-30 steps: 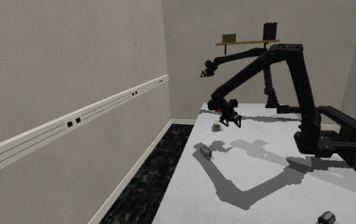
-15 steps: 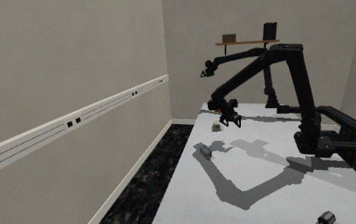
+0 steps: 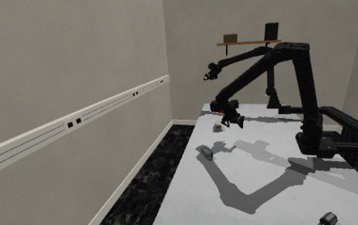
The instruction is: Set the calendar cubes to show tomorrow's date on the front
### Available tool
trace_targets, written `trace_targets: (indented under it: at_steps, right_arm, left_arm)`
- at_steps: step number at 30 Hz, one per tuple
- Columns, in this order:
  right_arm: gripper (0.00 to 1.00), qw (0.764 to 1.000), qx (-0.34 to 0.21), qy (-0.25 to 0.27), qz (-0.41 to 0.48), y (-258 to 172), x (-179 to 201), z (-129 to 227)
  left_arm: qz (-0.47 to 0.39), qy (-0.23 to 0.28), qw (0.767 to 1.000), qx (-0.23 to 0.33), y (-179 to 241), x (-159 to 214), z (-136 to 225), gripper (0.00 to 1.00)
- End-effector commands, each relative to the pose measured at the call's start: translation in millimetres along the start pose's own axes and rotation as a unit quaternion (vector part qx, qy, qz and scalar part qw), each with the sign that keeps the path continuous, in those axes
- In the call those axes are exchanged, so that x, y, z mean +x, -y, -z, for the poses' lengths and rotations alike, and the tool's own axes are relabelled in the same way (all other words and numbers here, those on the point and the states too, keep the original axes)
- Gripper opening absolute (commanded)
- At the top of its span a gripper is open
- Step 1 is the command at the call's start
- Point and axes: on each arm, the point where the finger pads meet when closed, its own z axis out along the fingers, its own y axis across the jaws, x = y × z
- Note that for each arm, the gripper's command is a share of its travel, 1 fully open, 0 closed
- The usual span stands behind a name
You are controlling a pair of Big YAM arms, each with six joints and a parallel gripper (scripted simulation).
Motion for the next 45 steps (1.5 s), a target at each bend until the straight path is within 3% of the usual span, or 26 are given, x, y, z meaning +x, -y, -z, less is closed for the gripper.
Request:
trace_targets:
  at_steps: [1,19,30,45]
  right_arm:
    - [1.00,1.000,0.023,0.019,-0.005,-21.4,-15.4,-9.6]
    - [1.00,0.995,0.088,0.040,-0.019,-99.8,16.9,-61.4]
    - [1.00,0.991,0.123,0.037,-0.039,-162.3,59.6,-114.8]
    - [1.00,0.982,0.178,0.048,-0.048,-233.7,91.1,-158.0]
  left_arm:
    - [0.041,0.014,0.997,-0.062,-8.0,-2.0,21.6,1.00]
    - [0.120,0.108,0.970,-0.179,-17.8,-20.0,39.0,1.00]
    - [0.165,0.182,0.938,-0.246,-17.9,-26.6,56.8,1.00]
    - [0.195,0.272,0.890,-0.309,-10.1,-38.8,81.8,1.00]
